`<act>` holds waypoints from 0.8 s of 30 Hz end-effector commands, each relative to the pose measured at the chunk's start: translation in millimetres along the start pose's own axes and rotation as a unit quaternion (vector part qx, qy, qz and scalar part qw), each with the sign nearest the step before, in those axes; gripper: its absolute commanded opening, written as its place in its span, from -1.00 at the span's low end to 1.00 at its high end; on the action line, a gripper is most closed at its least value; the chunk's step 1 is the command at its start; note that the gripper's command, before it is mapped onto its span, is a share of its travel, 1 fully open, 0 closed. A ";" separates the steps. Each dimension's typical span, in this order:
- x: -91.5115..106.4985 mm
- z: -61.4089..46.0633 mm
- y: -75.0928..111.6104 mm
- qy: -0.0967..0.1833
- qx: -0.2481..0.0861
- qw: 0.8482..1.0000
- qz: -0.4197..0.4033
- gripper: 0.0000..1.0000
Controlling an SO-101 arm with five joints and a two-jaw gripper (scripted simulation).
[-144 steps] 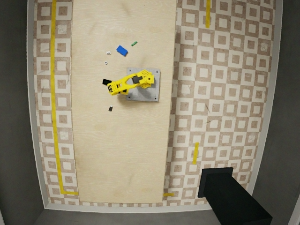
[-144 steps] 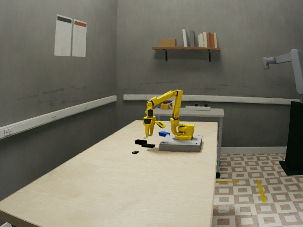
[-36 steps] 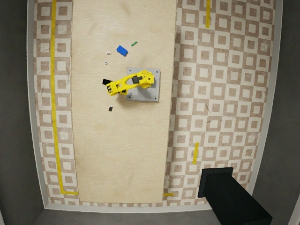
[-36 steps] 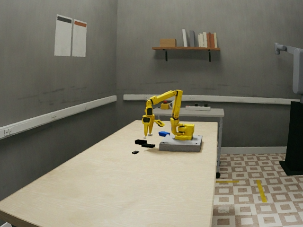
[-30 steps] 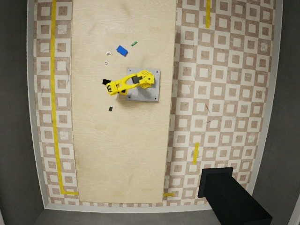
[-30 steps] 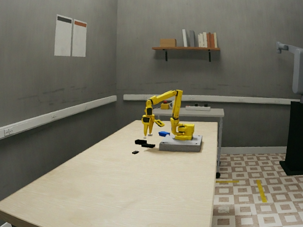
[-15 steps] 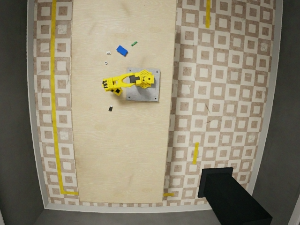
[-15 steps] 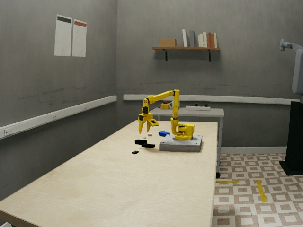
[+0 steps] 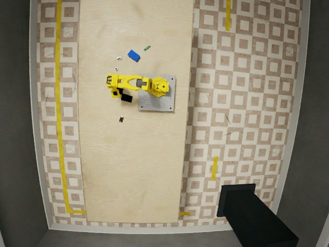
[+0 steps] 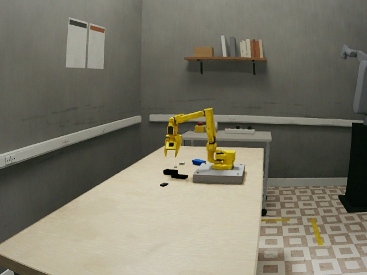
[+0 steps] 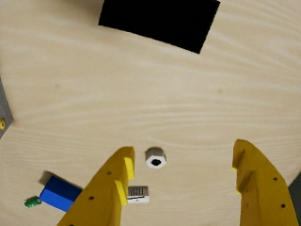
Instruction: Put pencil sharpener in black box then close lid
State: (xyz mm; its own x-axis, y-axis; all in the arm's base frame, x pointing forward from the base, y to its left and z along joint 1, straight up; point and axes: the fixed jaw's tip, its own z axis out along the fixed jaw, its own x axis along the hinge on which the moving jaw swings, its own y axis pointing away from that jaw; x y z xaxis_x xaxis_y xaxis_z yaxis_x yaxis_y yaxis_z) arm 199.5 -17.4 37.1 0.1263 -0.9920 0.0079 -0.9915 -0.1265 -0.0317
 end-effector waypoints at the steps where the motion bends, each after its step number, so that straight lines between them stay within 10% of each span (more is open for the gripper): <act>1: 20.0 0.6 -3.8 -0.002 -0.016 0.990 0.138 -0.55; 9: 52.4 2.0 -5.0 0.002 -0.015 0.942 0.336 -0.58; 24: 112.9 7.1 8.4 0.007 -0.013 0.758 0.653 -0.63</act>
State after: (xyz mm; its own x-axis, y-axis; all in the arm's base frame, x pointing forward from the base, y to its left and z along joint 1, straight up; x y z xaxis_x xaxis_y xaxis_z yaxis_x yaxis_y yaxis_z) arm 208.1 -121.9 32.4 -0.9283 -0.3713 -0.0183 -0.3708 0.9283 -0.0265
